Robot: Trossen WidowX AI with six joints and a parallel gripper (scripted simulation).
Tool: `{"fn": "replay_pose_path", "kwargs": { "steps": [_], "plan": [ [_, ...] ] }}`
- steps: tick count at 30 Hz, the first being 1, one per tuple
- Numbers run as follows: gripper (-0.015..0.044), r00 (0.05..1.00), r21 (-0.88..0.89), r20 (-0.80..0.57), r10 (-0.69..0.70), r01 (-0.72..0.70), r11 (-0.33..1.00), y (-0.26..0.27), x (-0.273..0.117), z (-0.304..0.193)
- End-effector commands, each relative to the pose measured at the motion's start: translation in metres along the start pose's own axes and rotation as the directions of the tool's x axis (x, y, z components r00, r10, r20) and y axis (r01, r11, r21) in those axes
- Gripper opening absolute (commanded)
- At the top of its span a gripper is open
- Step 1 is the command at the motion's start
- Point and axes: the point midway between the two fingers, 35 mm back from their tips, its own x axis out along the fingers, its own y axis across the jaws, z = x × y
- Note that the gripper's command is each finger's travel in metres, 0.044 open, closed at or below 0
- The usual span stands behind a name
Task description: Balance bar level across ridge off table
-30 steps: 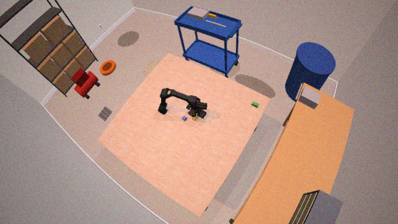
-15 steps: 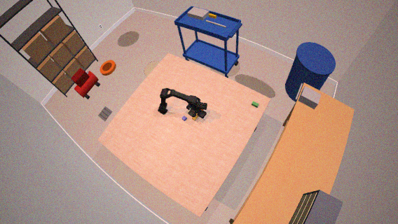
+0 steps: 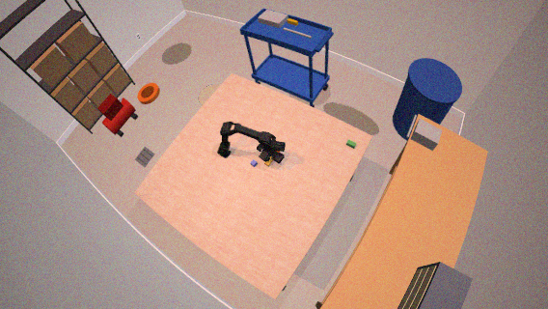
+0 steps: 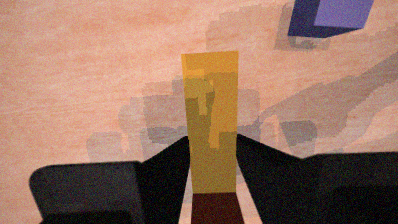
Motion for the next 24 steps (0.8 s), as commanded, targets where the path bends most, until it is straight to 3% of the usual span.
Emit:
{"fn": "replay_pose_path", "kwargs": {
  "steps": [1,24],
  "plan": [
    [0.0,1.0,0.004,0.002,-0.004,0.004,1.0,-0.0006,0.002,0.0005],
    [0.0,1.0,0.004,0.002,-0.004,0.004,1.0,-0.0006,0.0003,0.0007]
  ]
}}
